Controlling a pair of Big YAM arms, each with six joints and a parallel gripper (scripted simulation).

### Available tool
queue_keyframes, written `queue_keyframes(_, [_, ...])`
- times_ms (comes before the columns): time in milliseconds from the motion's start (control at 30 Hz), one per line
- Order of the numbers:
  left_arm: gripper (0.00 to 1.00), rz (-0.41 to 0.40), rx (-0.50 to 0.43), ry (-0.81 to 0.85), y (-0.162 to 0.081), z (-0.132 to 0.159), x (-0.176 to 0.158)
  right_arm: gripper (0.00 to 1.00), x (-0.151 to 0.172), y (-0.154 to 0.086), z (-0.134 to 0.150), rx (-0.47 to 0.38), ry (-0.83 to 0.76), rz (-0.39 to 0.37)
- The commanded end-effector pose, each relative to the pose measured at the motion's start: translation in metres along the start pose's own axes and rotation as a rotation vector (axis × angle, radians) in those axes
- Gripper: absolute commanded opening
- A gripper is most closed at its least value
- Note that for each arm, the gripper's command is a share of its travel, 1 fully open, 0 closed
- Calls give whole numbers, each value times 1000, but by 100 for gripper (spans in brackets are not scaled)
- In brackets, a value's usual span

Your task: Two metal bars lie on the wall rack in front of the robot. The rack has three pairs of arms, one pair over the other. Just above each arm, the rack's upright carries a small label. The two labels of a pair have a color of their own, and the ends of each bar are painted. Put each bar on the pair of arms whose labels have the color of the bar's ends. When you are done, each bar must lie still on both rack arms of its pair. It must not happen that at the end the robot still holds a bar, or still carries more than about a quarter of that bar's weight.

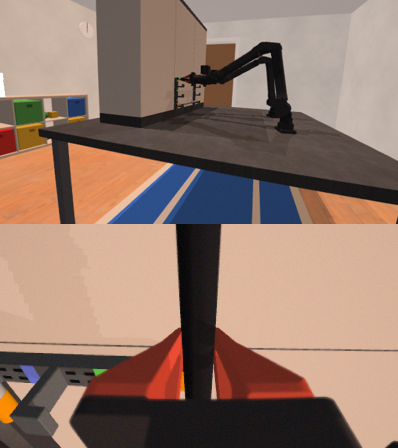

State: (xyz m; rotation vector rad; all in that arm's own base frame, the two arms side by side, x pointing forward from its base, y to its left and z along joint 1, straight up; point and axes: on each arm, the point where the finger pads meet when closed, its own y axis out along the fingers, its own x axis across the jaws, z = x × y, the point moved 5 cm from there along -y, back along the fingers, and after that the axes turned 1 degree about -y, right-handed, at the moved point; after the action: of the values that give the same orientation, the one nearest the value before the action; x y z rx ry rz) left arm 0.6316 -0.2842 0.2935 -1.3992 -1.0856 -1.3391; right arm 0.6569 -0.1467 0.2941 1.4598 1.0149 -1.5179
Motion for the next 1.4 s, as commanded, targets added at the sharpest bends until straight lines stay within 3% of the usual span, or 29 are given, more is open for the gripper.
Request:
queue_keyframes(0, [0, -102, 12, -32, 1, 4, 58, 0, -37, -2, 8, 18, 24, 66])
queue_keyframes(1367, [0, -102, 12, -32, -30, 7, 32, 0, -12, -33, 5, 18, 24, 66])
